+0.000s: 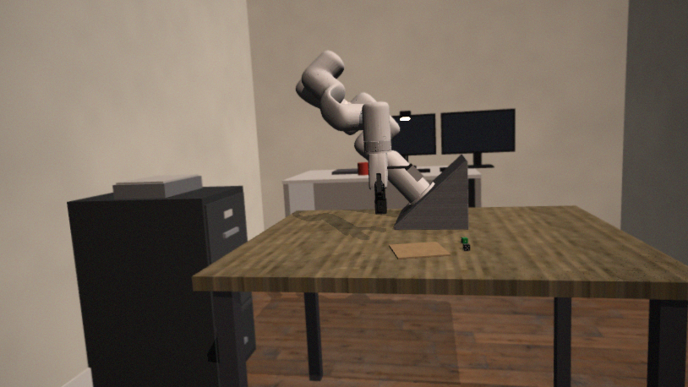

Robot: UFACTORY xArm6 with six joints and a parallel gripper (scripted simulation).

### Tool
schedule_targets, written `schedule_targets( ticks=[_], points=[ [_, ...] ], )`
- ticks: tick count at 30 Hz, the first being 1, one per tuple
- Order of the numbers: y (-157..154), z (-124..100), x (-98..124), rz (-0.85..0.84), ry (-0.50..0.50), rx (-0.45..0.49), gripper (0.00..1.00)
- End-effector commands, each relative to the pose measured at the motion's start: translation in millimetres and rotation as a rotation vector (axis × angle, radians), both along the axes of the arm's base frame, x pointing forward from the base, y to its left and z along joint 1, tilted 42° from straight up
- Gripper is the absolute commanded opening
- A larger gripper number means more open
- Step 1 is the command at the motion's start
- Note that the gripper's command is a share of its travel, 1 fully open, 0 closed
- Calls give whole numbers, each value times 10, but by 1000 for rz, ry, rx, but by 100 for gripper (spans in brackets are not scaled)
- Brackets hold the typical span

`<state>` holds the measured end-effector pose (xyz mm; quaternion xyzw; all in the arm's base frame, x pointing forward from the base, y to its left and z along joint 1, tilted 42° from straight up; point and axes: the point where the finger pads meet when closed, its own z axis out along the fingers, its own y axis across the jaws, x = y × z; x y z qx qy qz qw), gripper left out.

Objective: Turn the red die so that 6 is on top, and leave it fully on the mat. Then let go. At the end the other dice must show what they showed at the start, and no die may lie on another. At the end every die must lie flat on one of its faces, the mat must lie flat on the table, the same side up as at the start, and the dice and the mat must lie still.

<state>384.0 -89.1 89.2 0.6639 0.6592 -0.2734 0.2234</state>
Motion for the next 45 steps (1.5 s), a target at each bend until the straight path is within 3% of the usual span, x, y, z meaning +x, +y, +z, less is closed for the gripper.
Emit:
schedule_targets(
  ticks=[1, 6, 8, 21, 24, 26, 38, 41, 45],
  points=[
    [66, -61, 53, -127, -117, -23, 11],
    [98, -92, 76, -188, -171, -28, 11],
    [149, -142, 111, -283, -254, -36, 11],
    [312, -308, 213, -584, -521, -63, 11],
    [314, -310, 214, -587, -524, -63, 11],
    [369, -368, 244, -687, -612, -72, 11],
    [530, -541, 320, -973, -865, -98, 11],
    [532, -544, 322, -977, -869, -99, 11],
    [607, -628, 352, -1109, -987, -111, 11]
  ],
)
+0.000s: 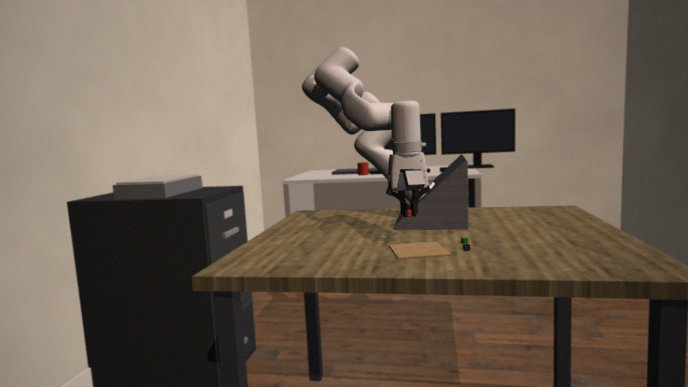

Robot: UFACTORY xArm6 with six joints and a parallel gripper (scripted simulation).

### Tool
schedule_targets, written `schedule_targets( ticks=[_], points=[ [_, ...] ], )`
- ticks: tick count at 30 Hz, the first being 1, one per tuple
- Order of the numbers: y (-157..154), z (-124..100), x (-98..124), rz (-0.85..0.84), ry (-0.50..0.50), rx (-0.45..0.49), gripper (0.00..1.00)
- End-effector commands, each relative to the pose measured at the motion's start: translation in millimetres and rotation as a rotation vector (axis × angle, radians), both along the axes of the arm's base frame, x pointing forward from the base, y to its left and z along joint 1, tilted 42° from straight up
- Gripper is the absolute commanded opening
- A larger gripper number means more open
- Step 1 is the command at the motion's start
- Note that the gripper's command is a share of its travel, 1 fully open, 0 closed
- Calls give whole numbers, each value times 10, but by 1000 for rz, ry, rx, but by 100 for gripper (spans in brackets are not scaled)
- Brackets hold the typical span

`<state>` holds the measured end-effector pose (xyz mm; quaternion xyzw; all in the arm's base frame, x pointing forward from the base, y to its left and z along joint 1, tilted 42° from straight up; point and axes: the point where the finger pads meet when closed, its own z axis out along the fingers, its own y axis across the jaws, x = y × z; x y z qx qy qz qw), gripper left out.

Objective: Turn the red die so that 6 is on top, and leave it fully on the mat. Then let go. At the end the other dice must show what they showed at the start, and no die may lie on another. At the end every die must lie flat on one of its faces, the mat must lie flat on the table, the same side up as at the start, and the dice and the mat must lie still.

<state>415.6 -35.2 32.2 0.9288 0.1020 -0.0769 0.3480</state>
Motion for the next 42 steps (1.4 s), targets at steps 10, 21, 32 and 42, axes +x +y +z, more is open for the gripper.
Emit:
schedule_targets(
  ticks=[10, 21, 32, 42],
  points=[
    [136, -137, 60, -224, -208, -29, 11],
    [59, -123, 56, -200, -252, -65, 11],
    [-198, -42, 77, -9, -504, -176, 11],
    [-145, -39, 75, 173, -696, -133, 11]
  ],
)
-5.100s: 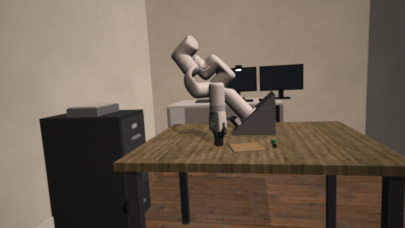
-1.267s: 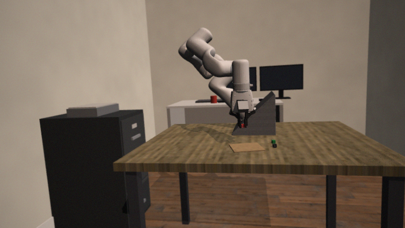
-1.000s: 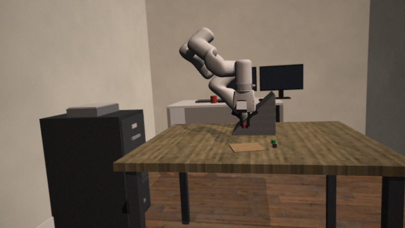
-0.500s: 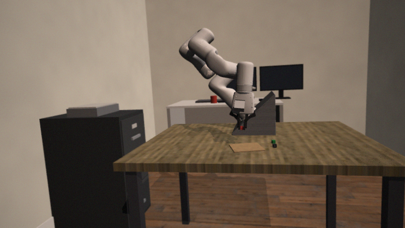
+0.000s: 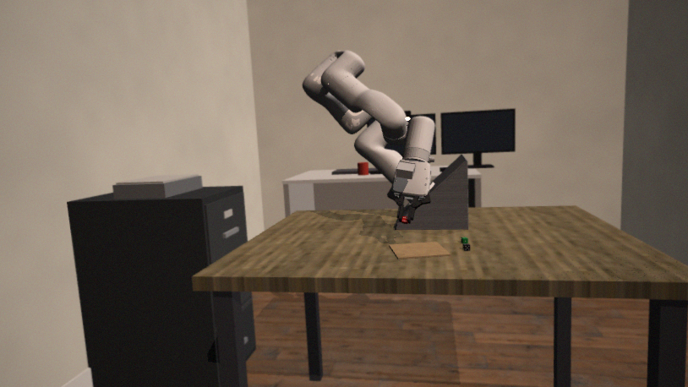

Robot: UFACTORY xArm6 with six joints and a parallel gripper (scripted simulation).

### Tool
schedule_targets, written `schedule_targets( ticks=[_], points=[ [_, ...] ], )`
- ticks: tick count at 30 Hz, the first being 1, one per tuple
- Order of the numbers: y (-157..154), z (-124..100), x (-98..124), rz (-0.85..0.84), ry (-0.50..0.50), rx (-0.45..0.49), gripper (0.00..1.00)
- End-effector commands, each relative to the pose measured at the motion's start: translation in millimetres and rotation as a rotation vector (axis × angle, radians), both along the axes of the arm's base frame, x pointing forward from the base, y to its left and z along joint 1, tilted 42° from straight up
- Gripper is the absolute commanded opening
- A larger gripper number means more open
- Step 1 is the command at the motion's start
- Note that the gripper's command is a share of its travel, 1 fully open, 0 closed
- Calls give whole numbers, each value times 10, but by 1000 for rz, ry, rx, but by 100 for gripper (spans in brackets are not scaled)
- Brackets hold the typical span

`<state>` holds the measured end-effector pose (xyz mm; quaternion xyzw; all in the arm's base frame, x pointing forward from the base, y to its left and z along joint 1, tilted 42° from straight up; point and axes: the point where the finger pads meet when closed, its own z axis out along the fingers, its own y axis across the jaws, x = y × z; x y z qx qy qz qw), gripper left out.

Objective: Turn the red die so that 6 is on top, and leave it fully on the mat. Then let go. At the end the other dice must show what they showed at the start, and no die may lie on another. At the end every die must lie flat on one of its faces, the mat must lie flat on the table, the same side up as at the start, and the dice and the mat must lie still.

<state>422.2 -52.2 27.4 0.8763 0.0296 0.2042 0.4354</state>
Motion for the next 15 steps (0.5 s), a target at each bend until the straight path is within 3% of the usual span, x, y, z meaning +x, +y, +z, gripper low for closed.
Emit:
schedule_targets(
  ticks=[1, 15],
  points=[
    [52, 1, -1, 129, -121, 7, 11],
    [319, -95, -143, 340, -234, 118, 11]
  ],
)
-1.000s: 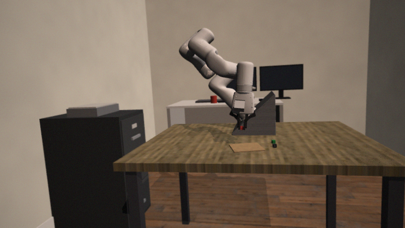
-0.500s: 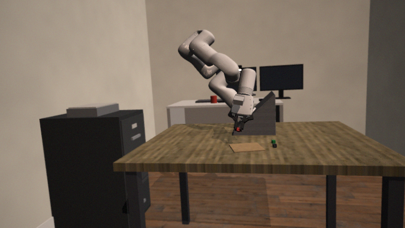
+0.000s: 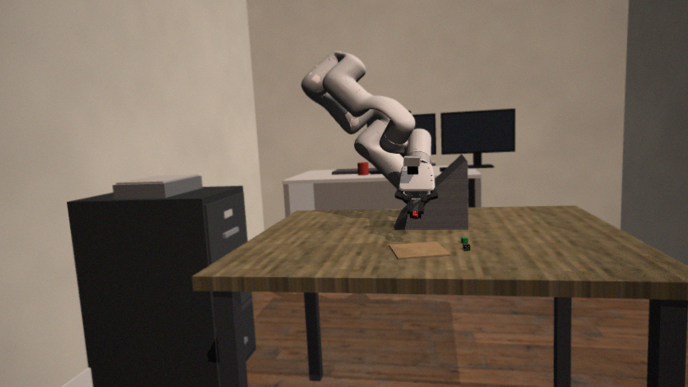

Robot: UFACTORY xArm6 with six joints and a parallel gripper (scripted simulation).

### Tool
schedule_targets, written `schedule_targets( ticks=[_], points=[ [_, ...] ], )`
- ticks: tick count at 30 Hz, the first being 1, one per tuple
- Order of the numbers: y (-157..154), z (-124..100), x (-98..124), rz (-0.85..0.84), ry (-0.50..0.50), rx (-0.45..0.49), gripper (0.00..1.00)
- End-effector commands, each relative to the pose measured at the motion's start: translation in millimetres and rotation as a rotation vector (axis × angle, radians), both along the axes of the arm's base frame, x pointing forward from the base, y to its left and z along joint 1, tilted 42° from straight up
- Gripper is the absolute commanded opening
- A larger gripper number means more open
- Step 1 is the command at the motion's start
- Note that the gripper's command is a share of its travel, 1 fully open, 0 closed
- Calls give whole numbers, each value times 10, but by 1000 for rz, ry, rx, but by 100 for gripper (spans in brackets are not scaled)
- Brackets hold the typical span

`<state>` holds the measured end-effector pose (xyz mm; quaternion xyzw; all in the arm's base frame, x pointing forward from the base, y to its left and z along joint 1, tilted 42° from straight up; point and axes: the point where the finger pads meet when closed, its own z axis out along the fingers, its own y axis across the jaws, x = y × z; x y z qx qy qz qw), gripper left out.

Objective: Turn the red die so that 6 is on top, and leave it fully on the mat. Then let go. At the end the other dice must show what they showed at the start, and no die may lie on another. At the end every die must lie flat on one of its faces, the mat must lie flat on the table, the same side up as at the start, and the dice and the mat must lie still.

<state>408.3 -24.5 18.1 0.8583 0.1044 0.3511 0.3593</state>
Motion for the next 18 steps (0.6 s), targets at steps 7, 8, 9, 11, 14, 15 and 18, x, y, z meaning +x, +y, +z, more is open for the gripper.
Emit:
schedule_targets(
  ticks=[7, 8, 9, 11, 14, 15, 18],
  points=[
    [37, -7, -6, 47, -37, 22, 11],
    [32, -13, -6, 47, -37, 22, 11],
    [25, -20, -7, 47, -37, 22, 11],
    [5, -43, -9, 47, -37, 22, 11],
    [-41, -94, -13, 47, -37, 22, 11],
    [-61, -116, -15, 47, -37, 22, 11],
    [-129, -192, -22, 47, -37, 22, 11]
  ],
)
